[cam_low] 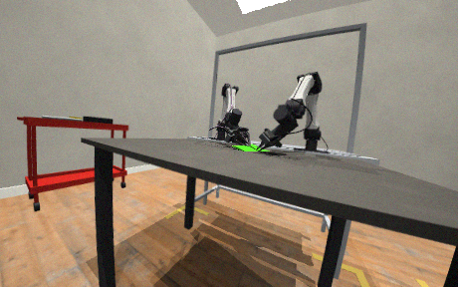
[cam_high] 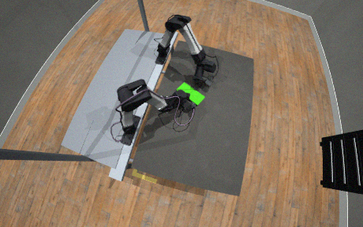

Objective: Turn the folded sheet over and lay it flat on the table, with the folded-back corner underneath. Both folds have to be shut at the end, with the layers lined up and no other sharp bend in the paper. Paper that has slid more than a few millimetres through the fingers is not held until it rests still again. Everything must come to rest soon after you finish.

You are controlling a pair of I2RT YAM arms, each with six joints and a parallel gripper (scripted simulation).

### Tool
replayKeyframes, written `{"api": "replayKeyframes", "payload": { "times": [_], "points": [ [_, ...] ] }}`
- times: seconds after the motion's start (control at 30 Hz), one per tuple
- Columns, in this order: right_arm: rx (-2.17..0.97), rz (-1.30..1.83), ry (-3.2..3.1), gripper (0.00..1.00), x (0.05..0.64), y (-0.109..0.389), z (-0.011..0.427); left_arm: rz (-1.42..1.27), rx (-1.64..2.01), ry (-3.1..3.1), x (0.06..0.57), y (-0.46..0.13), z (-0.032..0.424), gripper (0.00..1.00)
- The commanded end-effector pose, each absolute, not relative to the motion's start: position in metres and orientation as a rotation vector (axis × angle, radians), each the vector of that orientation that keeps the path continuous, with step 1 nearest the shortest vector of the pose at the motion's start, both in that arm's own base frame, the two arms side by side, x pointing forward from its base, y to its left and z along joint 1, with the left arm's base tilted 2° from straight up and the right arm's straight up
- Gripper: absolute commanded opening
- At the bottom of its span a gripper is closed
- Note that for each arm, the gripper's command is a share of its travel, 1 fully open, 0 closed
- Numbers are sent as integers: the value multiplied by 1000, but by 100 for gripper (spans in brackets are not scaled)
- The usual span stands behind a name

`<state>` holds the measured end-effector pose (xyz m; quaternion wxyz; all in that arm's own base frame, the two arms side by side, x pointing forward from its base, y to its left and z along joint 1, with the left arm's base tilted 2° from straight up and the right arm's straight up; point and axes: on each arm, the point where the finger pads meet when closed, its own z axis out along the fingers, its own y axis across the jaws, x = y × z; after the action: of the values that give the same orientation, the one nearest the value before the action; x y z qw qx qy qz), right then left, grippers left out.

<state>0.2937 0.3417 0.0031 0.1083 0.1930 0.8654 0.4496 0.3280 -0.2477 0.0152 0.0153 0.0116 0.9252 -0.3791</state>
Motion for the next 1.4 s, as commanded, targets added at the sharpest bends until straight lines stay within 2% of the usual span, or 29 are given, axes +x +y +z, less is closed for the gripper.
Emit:
{"api": "replayKeyframes", "payload": {
  "times": [0.0,0.03,0.23,0.5,0.63,0.8,0.97,1.1,1.37],
  "points": [
    [605,1248,2606,14,289,339,-18,-1154,40,2882,330,-249,12,10],
    [604,1249,2605,10,289,340,-18,-1154,40,2882,330,-249,12,10],
    [604,1249,2605,1,290,341,-18,-1154,40,2882,330,-249,12,10],
    [594,1268,2586,1,293,343,-6,-1158,51,2861,337,-242,21,10],
    [584,1287,2568,1,295,345,26,-1179,79,2806,343,-227,48,10],
    [579,1292,2569,1,295,343,78,-1177,81,2803,341,-220,73,65],
    [577,1293,2568,1,295,343,107,-1152,80,2810,339,-189,99,65],
    [585,1276,2585,1,294,343,99,-1116,94,2835,332,-188,94,65],
    [563,1218,2620,1,291,339,84,-937,302,2739,294,-187,140,65]
  ]
}}
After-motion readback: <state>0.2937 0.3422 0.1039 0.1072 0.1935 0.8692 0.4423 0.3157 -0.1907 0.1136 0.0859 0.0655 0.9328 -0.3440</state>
